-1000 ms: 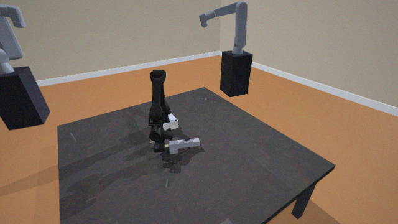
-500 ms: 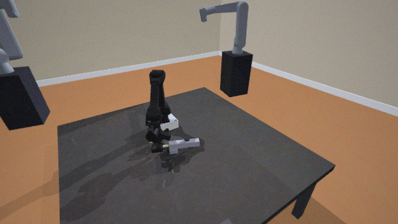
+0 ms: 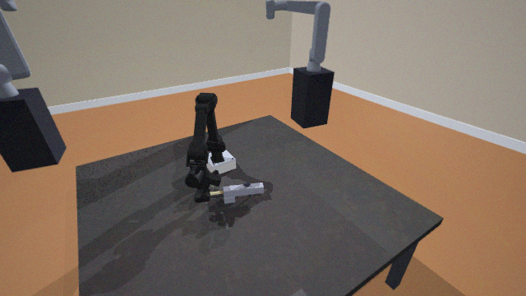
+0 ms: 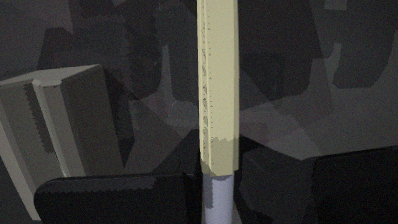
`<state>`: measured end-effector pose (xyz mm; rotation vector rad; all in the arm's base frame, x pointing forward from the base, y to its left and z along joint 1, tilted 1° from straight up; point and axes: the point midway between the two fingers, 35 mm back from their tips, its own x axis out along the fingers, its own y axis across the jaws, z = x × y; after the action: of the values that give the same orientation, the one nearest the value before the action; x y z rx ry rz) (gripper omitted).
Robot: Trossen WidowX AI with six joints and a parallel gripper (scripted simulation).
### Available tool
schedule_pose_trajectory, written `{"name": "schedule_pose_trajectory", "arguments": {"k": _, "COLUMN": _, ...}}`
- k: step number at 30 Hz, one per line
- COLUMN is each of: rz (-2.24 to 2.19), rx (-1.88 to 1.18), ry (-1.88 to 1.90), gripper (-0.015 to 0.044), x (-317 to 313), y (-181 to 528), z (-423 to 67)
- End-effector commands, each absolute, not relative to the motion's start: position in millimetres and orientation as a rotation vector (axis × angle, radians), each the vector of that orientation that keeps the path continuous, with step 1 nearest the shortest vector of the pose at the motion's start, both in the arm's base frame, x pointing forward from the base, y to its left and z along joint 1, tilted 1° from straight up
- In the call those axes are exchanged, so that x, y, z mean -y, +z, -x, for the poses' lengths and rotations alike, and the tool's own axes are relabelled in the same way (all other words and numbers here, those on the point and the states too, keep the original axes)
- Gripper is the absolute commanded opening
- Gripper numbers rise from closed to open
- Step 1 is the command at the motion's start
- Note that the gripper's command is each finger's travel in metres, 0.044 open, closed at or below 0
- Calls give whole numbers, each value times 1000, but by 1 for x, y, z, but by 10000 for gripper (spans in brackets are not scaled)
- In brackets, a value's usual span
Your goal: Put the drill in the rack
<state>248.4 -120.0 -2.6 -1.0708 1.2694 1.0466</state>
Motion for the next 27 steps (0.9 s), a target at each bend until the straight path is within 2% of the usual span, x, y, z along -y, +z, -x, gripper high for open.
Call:
{"name": "schedule_pose_trajectory", "arguments": {"k": 1, "rz": 1076, "rx": -1267, "ry": 1043, "gripper": 0, "x": 128, "y": -1, "z": -250}}
{"name": "schedule_pose_trajectory", "arguments": {"k": 27, "rz": 1078, "rx": -1269, "ry": 1042, "gripper": 0, "x": 153, "y": 2, "z": -242}}
